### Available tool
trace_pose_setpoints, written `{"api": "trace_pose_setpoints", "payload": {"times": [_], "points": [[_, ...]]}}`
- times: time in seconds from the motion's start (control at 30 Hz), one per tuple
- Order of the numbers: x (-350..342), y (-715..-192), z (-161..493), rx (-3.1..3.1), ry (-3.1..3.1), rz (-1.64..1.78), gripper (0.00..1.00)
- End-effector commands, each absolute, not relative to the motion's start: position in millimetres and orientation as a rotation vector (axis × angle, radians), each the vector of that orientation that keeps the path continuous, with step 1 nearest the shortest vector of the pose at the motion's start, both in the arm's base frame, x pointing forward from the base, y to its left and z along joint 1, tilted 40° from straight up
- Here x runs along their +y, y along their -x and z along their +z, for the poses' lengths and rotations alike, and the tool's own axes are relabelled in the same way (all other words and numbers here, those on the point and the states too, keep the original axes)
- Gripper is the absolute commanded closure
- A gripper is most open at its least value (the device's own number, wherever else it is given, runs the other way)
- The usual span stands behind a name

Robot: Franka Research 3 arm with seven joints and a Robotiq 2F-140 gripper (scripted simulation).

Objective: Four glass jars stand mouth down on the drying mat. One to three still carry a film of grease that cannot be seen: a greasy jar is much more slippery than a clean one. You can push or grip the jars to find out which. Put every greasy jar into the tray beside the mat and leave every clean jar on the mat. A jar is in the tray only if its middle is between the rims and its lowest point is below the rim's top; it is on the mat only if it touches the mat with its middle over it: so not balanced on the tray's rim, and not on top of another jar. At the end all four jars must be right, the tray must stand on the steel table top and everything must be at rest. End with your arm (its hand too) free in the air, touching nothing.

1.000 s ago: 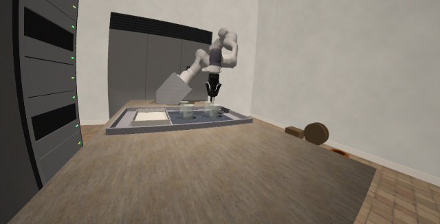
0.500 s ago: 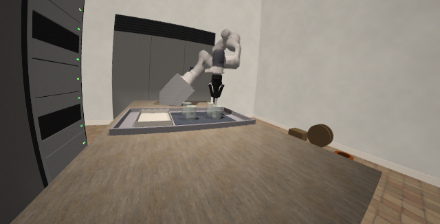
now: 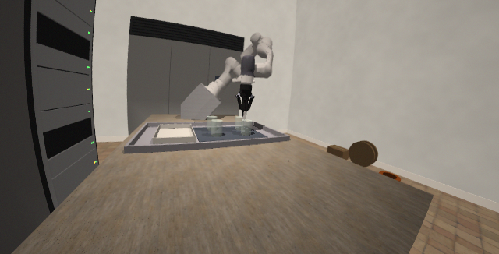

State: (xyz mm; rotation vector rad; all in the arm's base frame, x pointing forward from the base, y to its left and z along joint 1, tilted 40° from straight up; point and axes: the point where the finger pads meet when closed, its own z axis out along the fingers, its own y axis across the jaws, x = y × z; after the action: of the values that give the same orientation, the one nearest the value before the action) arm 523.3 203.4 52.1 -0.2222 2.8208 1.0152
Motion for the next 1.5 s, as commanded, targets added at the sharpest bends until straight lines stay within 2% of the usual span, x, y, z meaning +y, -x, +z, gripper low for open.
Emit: {"api": "trace_pose_setpoints", "payload": {"times": [0.0, 1.27, 1.47], "points": [[202, -524, 53, 2.824, 0.210, 1.018, 1.00], [200, -528, 56, 2.824, 0.210, 1.018, 1.00], [201, -515, 50, 2.824, 0.210, 1.018, 1.00]]}}
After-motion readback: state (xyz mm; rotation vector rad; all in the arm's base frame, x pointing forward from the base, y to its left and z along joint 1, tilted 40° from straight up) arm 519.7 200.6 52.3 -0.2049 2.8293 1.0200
